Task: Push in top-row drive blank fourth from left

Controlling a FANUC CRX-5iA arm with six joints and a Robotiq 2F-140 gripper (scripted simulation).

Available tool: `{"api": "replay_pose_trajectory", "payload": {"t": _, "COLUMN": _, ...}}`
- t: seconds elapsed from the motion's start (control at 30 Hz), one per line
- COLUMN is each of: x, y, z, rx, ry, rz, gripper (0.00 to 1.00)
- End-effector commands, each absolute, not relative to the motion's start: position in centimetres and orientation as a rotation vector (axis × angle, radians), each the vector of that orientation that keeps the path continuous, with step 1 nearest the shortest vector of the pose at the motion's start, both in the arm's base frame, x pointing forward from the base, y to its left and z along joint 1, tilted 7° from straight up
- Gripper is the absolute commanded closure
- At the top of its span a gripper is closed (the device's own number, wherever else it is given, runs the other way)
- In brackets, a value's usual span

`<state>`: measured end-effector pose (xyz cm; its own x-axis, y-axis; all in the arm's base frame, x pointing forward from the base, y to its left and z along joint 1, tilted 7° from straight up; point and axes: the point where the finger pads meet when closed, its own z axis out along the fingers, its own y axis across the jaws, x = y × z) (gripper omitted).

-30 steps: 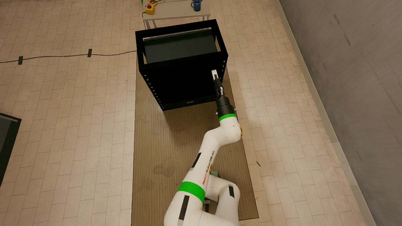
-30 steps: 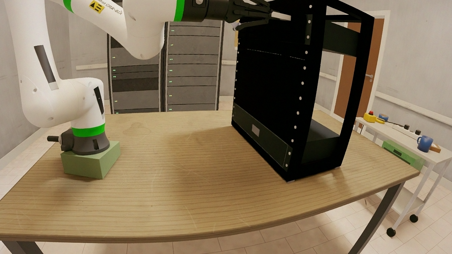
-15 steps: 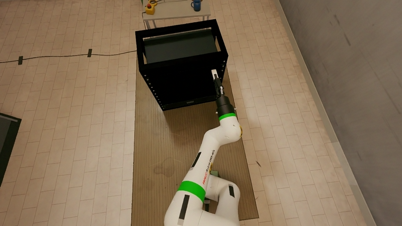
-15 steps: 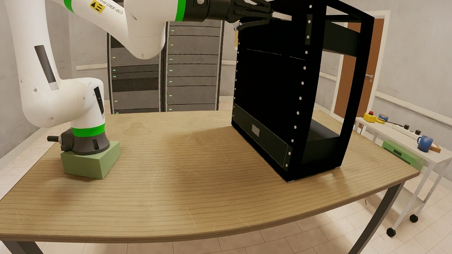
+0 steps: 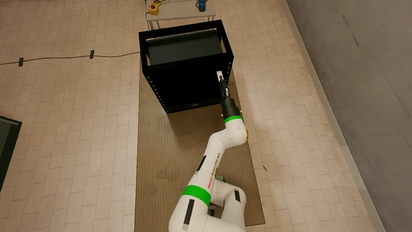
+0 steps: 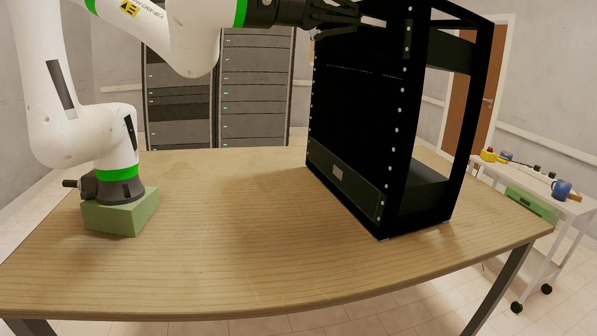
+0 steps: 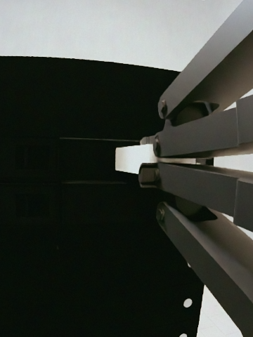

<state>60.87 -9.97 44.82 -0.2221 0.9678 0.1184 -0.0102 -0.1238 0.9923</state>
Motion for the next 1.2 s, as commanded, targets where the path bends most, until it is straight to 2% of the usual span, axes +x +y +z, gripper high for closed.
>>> {"api": "replay_pose_trajectory", "payload": {"t": 0.0, "x": 60.89, "y": -9.97, "z": 44.94, "rx": 1.166, "ry": 1.293, "rz": 1.477, "gripper": 0.9}}
{"api": "replay_pose_trajectory", "payload": {"t": 1.17, "x": 61.32, "y": -9.87, "z": 44.95, "rx": 1.166, "ry": 1.293, "rz": 1.477, "gripper": 0.9}}
